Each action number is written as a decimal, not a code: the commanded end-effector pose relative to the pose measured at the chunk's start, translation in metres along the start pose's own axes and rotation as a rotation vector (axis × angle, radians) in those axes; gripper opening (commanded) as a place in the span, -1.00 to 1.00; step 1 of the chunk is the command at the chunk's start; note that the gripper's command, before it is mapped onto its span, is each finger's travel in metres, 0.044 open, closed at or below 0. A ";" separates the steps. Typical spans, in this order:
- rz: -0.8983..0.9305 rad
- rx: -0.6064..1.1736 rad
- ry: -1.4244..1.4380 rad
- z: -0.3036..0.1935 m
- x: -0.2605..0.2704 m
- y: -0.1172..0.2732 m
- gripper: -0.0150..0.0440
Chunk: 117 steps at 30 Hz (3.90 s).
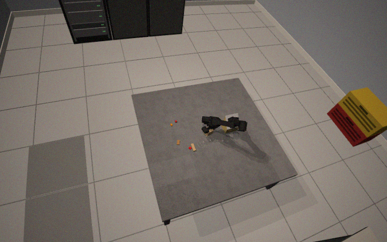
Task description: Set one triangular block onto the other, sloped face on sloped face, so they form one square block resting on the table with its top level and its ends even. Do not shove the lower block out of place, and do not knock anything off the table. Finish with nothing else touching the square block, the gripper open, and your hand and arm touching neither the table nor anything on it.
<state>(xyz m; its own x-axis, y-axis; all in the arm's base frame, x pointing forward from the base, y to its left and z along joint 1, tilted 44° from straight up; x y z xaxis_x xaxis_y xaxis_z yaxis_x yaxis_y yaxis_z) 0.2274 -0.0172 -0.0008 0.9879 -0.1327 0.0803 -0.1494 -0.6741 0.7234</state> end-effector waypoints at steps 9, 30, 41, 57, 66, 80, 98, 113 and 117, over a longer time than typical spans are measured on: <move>0.000 0.005 -0.006 0.003 0.000 -0.008 -0.49; 0.000 0.006 -0.006 0.007 0.000 -0.018 -0.49; 0.002 0.008 -0.010 0.007 0.000 -0.018 -0.49; 0.002 0.010 -0.011 0.008 0.000 -0.020 -0.49; 0.002 0.011 -0.011 0.008 0.000 -0.020 -0.49; 0.000 0.007 -0.007 0.008 0.000 -0.020 0.58; 0.000 -0.005 -0.009 0.013 0.006 0.047 1.00; 0.006 0.004 -0.015 0.011 0.002 0.085 1.00; 0.006 0.004 -0.015 0.011 0.002 0.085 1.00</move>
<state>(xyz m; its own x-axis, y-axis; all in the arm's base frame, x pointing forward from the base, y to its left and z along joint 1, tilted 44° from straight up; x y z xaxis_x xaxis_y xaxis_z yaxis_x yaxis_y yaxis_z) 0.2159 -0.0824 0.0536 0.9867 -0.1429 0.0773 -0.1544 -0.6757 0.7208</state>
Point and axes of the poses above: the point midway between the two fingers, 35 mm back from their tips, its own y axis back along the fingers, its own x axis across the jaws, z = x × y, the point moved 2 cm from there along y, back along the fingers, and after that the axes turned 9 degrees about -y, right-handed, at the moved point
